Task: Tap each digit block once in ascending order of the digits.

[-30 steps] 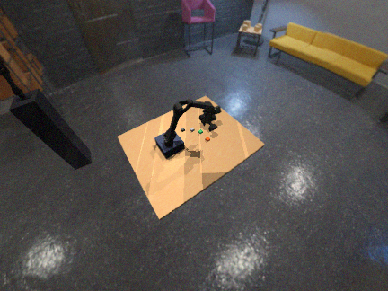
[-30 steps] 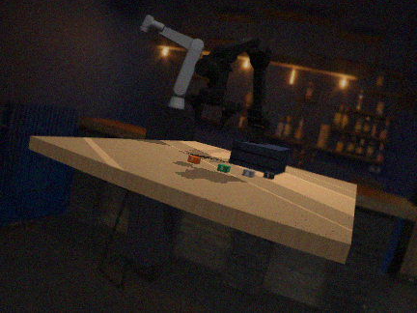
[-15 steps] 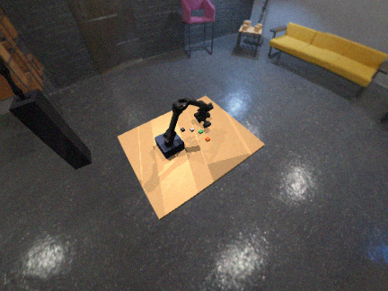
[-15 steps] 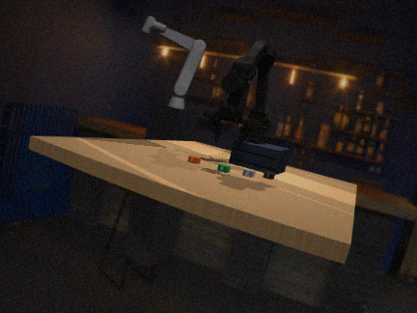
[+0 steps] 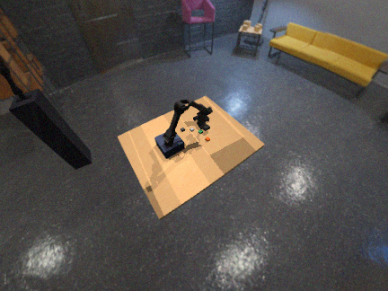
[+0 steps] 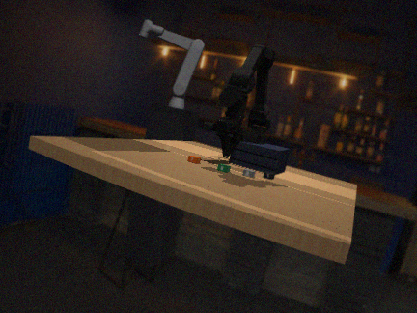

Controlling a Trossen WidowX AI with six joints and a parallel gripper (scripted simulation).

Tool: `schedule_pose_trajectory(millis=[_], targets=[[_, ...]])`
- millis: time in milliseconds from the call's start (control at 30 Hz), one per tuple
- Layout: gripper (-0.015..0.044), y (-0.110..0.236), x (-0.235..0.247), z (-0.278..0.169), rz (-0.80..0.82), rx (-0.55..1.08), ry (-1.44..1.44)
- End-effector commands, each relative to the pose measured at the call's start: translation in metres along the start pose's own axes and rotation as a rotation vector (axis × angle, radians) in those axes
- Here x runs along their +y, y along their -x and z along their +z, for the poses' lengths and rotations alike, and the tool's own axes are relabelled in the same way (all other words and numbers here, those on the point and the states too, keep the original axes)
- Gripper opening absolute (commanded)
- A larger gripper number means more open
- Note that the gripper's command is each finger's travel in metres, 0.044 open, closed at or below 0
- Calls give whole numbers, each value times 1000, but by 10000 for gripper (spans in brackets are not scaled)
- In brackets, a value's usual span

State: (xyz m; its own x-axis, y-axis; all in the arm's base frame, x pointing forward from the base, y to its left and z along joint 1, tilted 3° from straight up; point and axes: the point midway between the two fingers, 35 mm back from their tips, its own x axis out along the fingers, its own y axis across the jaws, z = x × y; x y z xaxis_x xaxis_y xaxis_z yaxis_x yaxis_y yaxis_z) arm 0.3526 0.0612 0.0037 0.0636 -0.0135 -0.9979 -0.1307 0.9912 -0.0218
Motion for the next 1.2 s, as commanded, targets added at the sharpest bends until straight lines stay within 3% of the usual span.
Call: schedule_pose_trajectory(millis=[0,967,1067,1167], targets=[[20,-1,-1,0,-4,-2,-4],[20,-31,-1,0,-4,-2,-4],[20,-4,0,1,-4,-2,-3],[20,-1,-1,0,-4,-2,-4]])
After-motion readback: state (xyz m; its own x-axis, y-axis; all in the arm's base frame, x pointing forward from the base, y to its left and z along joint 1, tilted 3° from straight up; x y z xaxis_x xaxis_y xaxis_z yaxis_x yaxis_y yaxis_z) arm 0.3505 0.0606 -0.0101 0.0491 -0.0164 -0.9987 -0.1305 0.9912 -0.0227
